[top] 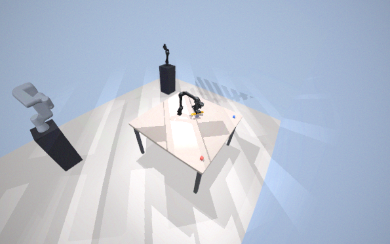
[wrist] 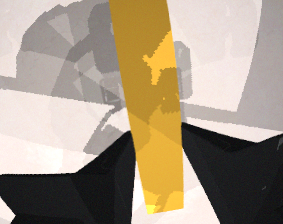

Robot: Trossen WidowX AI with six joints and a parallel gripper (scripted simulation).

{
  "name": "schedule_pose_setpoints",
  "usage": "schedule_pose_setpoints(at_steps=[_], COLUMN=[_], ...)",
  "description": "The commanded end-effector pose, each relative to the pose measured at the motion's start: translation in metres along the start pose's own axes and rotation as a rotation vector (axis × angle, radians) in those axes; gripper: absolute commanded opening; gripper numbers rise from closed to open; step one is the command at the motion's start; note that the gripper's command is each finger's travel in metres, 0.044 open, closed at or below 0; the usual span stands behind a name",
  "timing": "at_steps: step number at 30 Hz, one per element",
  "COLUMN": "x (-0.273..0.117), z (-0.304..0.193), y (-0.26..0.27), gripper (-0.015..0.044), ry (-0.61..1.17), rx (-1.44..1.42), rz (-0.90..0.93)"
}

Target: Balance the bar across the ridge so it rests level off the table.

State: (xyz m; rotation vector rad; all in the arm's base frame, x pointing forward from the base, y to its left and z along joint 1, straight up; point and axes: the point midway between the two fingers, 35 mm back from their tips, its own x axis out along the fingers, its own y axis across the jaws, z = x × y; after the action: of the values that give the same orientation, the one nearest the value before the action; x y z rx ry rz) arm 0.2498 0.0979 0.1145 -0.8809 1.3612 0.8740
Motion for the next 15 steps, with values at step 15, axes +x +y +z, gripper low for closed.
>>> schedule_pose_setpoints(at_steps=[15], x=[0.0024], z=[-0.0002], y=[0.0], gripper=[0.0], ry=[0.0], rx=[-0.002], rz=[0.0])
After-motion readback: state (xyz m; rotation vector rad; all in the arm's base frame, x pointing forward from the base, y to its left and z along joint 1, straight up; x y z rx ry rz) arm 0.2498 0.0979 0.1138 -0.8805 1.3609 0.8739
